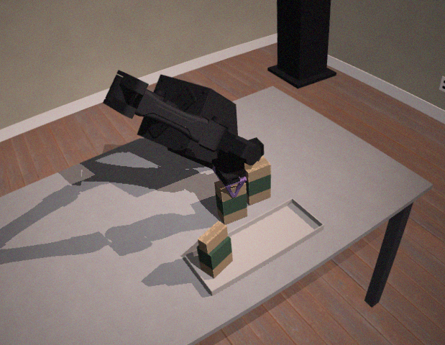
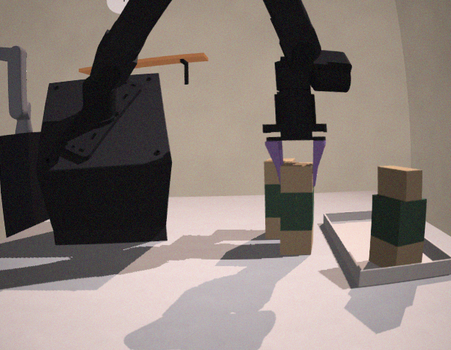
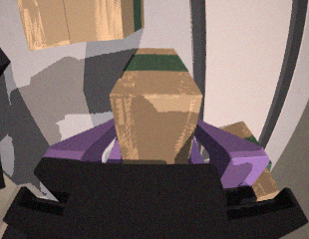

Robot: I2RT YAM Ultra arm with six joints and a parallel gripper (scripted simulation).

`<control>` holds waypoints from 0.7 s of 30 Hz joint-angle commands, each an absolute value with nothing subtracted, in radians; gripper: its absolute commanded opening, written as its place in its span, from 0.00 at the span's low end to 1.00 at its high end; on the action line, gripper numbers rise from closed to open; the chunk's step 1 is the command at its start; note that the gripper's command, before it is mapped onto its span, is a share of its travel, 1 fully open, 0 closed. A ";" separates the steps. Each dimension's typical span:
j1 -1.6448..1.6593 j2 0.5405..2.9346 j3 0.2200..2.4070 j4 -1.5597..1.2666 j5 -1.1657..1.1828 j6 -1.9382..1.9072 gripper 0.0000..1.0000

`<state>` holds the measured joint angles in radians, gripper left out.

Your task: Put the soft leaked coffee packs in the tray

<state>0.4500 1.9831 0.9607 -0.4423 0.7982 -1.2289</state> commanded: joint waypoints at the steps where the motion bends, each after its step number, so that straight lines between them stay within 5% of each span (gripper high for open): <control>1: 0.463 1.994 0.953 -0.444 0.788 -1.231 0.26; 6: 0.463 1.994 0.953 -0.444 0.788 -1.231 0.26; 7: 0.463 1.994 0.953 -0.444 0.788 -1.231 0.79; 21: 0.463 1.994 0.953 -0.444 0.788 -1.231 0.79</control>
<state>0.4500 1.9827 0.9607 -0.4423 0.7982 -1.2285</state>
